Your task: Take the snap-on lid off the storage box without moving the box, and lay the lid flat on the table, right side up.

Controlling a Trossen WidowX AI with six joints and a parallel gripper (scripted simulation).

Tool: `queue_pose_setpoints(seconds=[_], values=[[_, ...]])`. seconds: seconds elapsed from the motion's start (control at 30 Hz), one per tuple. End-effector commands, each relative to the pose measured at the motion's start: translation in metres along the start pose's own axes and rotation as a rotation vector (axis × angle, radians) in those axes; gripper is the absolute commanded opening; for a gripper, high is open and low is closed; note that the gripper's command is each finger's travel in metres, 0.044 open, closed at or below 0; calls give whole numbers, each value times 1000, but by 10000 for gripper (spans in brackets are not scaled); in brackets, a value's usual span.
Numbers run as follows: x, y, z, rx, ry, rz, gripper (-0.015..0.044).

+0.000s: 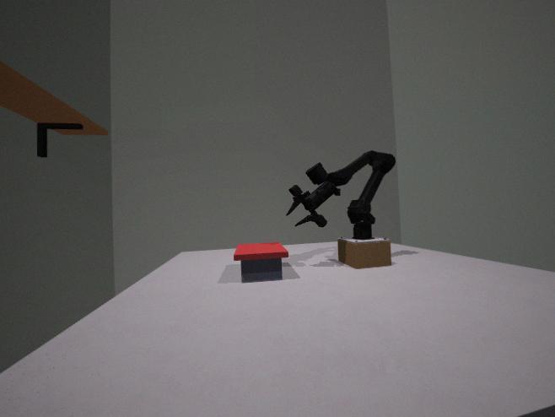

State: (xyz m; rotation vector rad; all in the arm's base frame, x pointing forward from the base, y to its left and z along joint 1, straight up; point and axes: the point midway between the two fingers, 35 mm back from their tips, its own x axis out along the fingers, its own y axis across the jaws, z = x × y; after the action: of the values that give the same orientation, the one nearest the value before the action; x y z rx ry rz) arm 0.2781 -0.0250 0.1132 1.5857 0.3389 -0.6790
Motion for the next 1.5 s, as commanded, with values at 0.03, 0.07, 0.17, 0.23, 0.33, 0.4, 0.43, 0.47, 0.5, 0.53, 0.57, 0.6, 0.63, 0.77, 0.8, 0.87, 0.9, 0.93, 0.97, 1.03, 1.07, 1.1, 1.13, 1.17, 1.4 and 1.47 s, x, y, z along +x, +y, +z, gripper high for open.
queue_pose_setpoints(seconds=[0.03, 0.07, 0.17, 0.23, 0.33, 0.4, 0.43, 0.47, 0.5, 0.53, 0.57, 0.6, 0.63, 0.77, 0.8, 0.87, 0.9, 0.93, 0.97, 1.03, 1.07, 1.1, 1.13, 1.17, 1.4, 1.47], values=[[28, -48, 0, 2, 3, -33, 235], [29, -50, 1, 2, 3, -33, 235], [29, -50, 1, 2, 3, -33, 235], [29, -50, 0, 2, 3, -33, 235], [32, -49, 0, 0, 3, -34, 235], [35, -49, 0, 0, 3, -34, 235], [36, -48, 0, 0, 3, -34, 235], [38, -48, 0, 0, 3, -34, 235], [39, -48, 0, 0, 3, -34, 235], [41, -48, 0, 0, 3, -33, 235], [42, -47, 0, 0, 3, -33, 235], [44, -47, 0, 0, 3, -33, 235], [45, -47, 0, 0, 3, -33, 235], [51, -47, -1, 1, 3, -33, 235], [53, -46, -1, 1, 3, -33, 235], [56, -46, -1, 1, 3, -33, 235], [57, -46, -1, 1, 3, -33, 235], [59, -46, -1, 1, 2, -33, 235], [60, -46, -1, 1, 2, -33, 235], [63, -46, -1, 1, 2, -33, 235], [65, -46, -1, 1, 2, -33, 235], [67, -47, -1, 1, 2, -32, 235], [68, -47, -1, 1, 2, -32, 235], [70, -47, -1, 1, 2, -32, 235], [81, -48, 0, 0, 3, -32, 235], [84, -49, 0, 0, 3, -32, 235]])
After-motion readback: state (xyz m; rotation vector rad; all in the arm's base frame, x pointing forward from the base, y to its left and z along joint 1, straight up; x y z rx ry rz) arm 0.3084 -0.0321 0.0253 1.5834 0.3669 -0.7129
